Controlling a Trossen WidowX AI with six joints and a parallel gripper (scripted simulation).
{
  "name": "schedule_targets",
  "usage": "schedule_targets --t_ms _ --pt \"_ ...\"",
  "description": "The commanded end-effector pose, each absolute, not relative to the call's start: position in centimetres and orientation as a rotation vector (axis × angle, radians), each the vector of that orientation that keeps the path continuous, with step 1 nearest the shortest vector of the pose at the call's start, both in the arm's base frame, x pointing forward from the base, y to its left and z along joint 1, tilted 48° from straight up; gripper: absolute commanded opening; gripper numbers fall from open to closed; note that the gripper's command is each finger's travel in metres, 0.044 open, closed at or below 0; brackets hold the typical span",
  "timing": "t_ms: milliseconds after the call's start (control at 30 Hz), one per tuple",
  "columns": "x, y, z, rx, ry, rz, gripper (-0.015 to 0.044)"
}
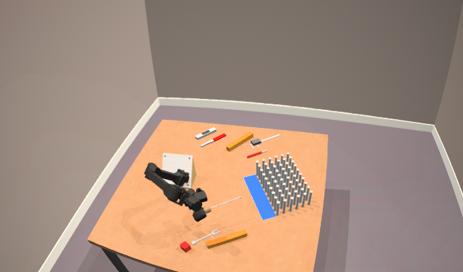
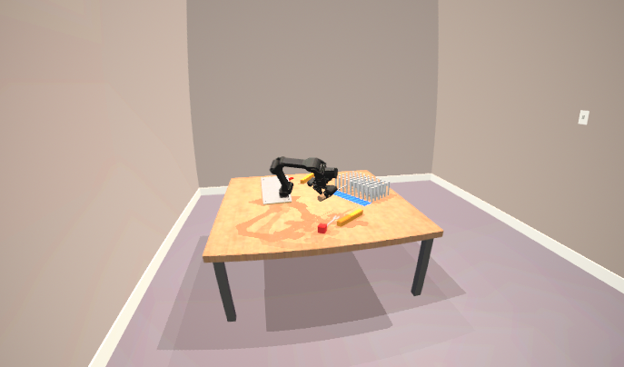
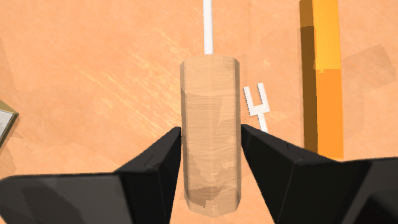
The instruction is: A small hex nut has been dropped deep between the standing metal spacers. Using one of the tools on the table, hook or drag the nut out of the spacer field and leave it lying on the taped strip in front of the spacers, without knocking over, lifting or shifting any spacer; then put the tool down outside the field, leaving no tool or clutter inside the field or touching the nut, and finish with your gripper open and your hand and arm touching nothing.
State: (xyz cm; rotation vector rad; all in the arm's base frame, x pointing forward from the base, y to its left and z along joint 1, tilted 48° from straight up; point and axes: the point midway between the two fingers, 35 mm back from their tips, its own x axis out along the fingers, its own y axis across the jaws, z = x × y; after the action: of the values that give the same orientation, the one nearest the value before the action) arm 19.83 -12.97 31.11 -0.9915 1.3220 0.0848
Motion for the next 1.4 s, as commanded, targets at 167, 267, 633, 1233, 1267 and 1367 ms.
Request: schedule_targets --t_ms 167,267,633,1233,1267,1367 --pt "21.9 -11.3 29.1 -0.975 1.372 0.073 0.0000" --pt "22.5 -10.7 28.5 -0.975 1.386 0.064 0.0000" --pt "24.6 -7.7 26.2 -1.004 1.421 0.012 0.0000" --pt "26.8 -2.0 23.1 -1.125 1.375 -0.092 0.0000" --pt "26.8 -1.6 23.0 -1.132 1.369 -0.100 0.0000" --pt "27.0 -0.6 22.6 -1.153 1.349 -0.125 0.0000"
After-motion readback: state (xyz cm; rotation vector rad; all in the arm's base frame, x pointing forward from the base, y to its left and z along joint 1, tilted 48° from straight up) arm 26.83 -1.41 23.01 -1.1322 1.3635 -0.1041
